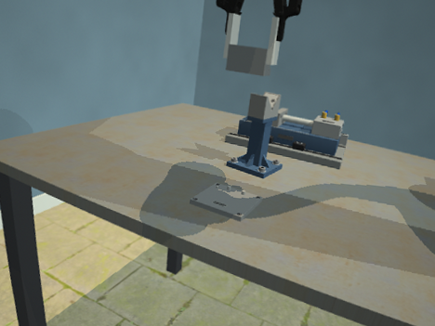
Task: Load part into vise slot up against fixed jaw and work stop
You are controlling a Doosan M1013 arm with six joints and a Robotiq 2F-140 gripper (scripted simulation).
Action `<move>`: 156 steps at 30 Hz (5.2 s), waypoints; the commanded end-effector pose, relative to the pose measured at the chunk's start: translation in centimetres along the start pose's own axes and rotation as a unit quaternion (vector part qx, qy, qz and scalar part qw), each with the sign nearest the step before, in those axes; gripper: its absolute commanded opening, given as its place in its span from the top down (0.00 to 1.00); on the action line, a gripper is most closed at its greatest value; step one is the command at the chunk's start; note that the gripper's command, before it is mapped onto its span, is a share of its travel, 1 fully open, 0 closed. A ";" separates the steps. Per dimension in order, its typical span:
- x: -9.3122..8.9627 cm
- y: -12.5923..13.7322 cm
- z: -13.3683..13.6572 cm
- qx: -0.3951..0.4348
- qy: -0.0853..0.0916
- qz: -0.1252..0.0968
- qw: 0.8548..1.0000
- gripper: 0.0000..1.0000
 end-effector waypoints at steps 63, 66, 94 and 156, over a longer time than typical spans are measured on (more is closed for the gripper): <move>0.3 -5.0 -1.8 0.387 -0.001 0.001 0.922 1.00; 0.3 -5.4 -2.0 0.420 -0.001 0.001 0.908 1.00; 0.3 -9.2 -3.0 0.676 0.000 0.001 0.737 1.00; 0.3 -16.8 -4.3 0.978 0.000 0.001 0.207 1.00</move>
Point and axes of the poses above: the point where the finger pads meet when closed, its own x axis back along the fingers, its own z axis across the jaws, y = z × x, the point moved 3 cm from there along x, back along the fingers, and after that the axes turned 6 degrees about -x, right-handed, at the moved point
